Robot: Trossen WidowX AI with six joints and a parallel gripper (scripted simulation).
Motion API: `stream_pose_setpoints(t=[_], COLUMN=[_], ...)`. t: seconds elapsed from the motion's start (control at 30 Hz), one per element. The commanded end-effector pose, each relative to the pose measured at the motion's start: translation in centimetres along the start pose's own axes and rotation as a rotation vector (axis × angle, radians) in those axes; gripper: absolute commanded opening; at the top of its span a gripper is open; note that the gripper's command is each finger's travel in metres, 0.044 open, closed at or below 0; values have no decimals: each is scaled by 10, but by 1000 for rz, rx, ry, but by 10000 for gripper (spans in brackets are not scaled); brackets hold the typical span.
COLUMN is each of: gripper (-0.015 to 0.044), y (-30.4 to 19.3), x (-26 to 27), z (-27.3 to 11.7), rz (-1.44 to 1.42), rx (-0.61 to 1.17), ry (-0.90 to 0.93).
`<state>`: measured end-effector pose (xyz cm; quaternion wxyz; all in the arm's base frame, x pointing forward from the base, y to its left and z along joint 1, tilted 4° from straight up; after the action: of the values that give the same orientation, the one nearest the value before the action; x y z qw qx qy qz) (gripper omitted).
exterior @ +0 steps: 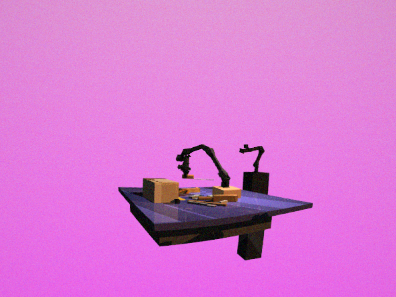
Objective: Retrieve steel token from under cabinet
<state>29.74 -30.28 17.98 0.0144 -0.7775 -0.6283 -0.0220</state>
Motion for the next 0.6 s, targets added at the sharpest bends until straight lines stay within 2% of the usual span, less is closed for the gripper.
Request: stream_pose_setpoints(t=[0.0,0.57], gripper=[0,0], y=[-1,-1], x=[1,1], z=[-5,-5], rz=[31,164], rx=[-5,-6], ry=[-11,-11])
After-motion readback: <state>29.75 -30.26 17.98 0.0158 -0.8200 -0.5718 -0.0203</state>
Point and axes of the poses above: the point midway between the two fingers, 35 mm back from their tips, its own z axis out along the fingers, its own x axis across the jaws, y = z × x, the point moved 10 cm from there along -z, back along the fingers, and after that the axes turned 15 degrees about -z, right-handed, at the moved point
